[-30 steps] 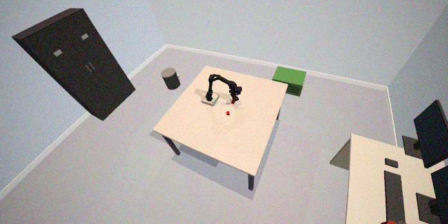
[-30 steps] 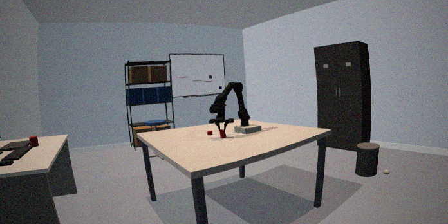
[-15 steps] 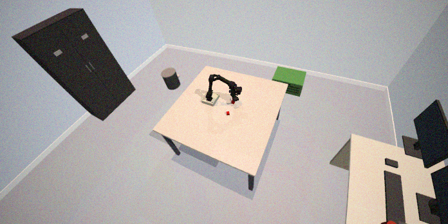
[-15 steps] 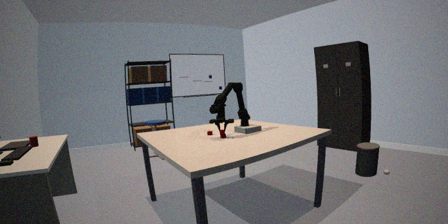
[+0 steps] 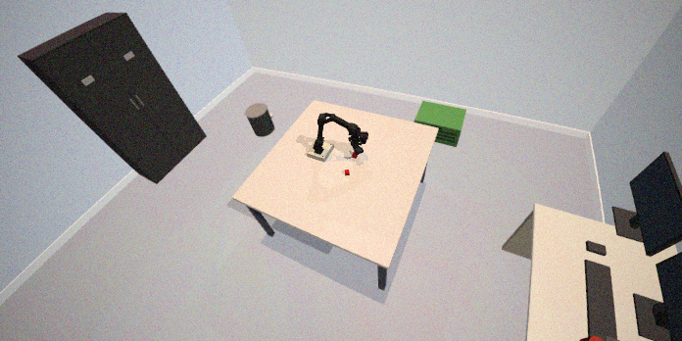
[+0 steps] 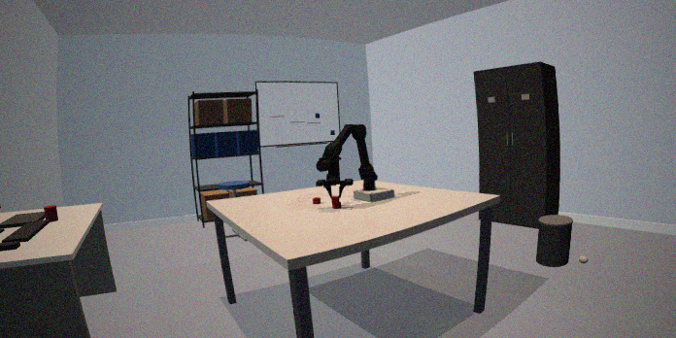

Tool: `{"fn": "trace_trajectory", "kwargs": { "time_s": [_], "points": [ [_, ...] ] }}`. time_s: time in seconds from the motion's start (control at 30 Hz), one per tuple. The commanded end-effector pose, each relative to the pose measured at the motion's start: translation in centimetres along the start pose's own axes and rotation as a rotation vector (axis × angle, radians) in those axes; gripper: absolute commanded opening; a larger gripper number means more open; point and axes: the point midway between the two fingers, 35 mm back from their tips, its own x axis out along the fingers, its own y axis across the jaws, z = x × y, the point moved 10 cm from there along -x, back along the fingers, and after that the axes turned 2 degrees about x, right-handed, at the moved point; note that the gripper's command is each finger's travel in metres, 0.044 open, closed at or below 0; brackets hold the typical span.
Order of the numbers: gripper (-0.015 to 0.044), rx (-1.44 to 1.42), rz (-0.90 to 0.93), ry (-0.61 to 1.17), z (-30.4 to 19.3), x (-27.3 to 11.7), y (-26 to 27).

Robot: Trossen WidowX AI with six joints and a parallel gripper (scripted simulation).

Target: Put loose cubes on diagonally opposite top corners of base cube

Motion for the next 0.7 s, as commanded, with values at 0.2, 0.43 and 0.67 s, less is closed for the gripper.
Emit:
{"fn": "trace_trajectory", "kwargs": {
  "time_s": [0.2,0.43,0.67],
  "points": [
    [0.0205,0.0,-0.003,-0.007,0.1,-1.5,0.0],
    [0.0205,0.0,-0.003,-0.007,0.1,-2.3,0.0],
    [0.0205,0.0,-0.003,-0.007,0.0,-2.9,0.0]
  ]
}}
